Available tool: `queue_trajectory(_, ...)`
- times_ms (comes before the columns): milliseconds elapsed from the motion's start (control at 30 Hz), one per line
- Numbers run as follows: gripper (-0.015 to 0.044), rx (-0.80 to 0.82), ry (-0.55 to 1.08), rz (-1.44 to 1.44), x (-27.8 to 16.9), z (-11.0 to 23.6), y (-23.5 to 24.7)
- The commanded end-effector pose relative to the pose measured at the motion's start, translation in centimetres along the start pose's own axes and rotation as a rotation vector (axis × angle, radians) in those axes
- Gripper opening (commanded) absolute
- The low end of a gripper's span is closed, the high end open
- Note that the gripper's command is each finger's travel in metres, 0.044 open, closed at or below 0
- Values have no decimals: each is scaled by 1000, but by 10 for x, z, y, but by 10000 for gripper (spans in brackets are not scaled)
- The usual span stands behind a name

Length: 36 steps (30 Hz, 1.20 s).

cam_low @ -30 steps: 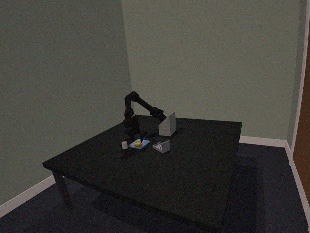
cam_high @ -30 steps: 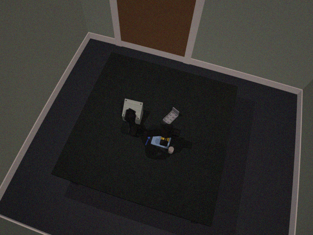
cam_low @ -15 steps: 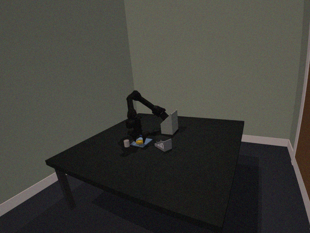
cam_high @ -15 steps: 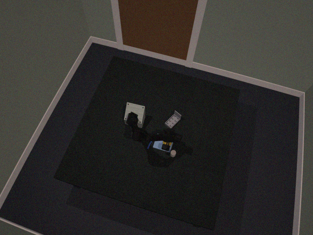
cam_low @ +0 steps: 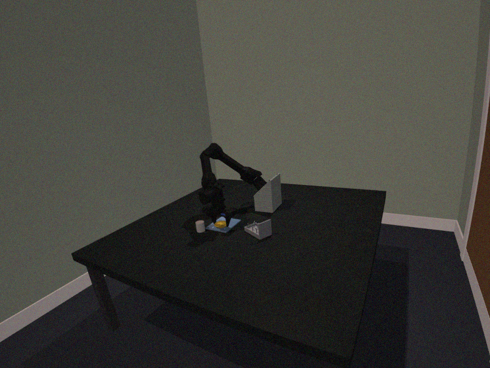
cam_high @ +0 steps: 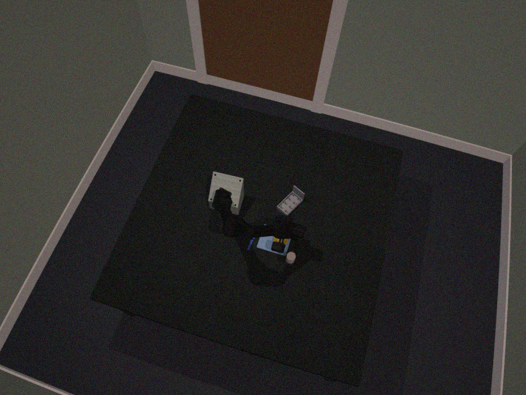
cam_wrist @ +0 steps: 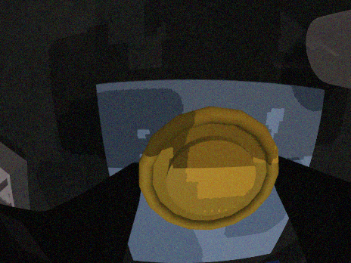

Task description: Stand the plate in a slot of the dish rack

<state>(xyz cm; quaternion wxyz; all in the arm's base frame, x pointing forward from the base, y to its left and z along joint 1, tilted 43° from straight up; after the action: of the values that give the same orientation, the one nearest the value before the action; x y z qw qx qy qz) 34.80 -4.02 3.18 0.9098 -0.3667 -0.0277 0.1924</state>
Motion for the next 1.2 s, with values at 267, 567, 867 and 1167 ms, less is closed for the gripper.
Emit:
queue_trajectory(267, 168, 5, 2, 6, 5, 17, 2)
queue_trajectory(567, 0, 15, 0, 7, 14, 66, 4)
queue_trajectory(867, 0, 16, 1, 7, 17, 114, 7)
queue_trajectory(1167, 0, 10, 3, 7, 16, 154, 8)
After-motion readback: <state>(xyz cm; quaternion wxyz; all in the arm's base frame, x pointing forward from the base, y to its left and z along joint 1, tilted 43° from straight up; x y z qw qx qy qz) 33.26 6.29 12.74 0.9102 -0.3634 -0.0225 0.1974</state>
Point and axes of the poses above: the point midway between the two fingers, 35 mm back from their tips, its own z axis back along the fingers, its own y axis across the jaws, x = y × z, the point moved 1 cm from there along z, back along the fingers, and after that the axes turned 11 degrees about z, right-handed, at the moved point
